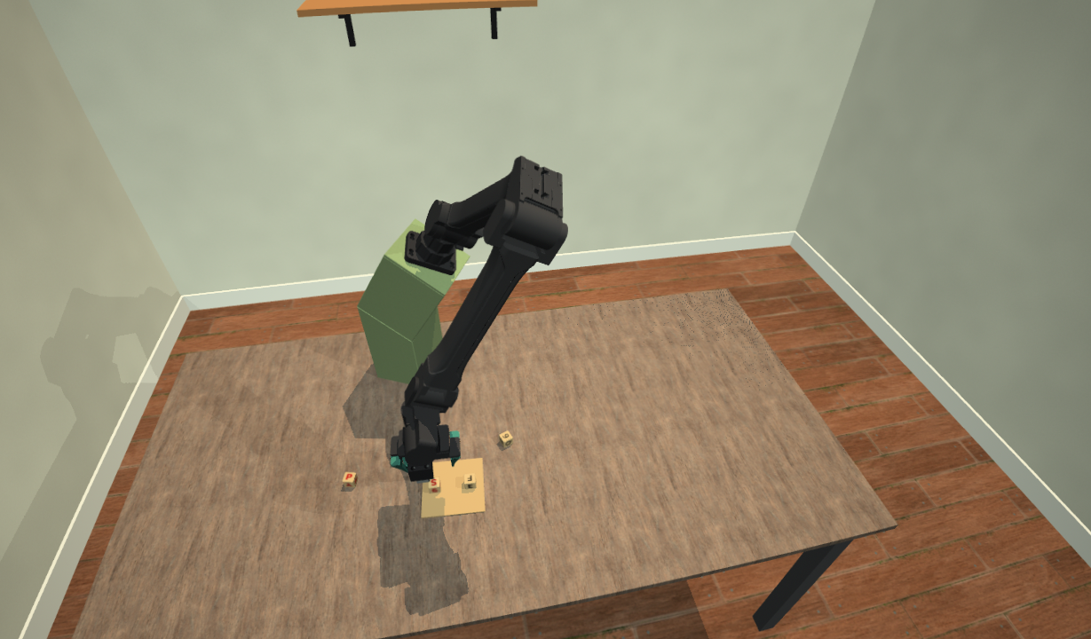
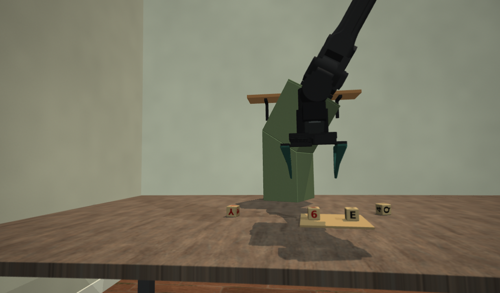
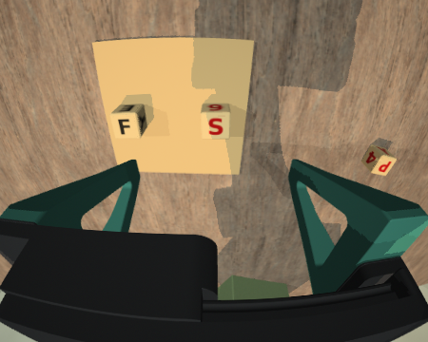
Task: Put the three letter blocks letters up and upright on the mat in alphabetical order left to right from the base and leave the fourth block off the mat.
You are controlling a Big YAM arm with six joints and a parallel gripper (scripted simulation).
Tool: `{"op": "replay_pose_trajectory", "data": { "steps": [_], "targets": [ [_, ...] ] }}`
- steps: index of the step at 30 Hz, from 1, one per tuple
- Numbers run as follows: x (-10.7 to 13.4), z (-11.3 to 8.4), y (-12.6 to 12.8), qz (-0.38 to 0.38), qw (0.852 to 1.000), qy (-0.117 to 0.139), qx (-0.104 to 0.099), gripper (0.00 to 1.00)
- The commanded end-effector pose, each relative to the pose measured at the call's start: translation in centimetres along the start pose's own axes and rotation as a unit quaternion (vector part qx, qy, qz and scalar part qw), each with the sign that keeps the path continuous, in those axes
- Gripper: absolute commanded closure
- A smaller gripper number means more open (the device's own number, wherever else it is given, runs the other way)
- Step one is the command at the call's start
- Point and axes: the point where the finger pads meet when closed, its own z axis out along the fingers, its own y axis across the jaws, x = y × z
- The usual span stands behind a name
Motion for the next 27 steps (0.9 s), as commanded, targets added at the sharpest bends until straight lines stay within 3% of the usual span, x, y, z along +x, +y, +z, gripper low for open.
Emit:
{"op": "replay_pose_trajectory", "data": {
  "steps": [1, 7, 14, 16, 20, 27],
  "targets": [
    [-0.7, -1.2, -0.5, 0.0, 1.0, -0.009, 0.001, 0.0],
    [-0.1, -0.3, -1.9, -0.024, 1.0, 0.0, 0.002, 0.0],
    [0.2, -0.1, -6.1, -0.166, 0.986, 0.002, 0.005, 0.0],
    [0.2, -0.1, -6.1, -0.166, 0.986, 0.002, 0.005, 0.0],
    [0.8, 0.1, -9.7, -0.284, 0.959, 0.003, 0.005, 0.0],
    [2.7, 0.3, -15.9, -0.416, 0.909, -0.001, 0.01, 0.0]
  ]
}}
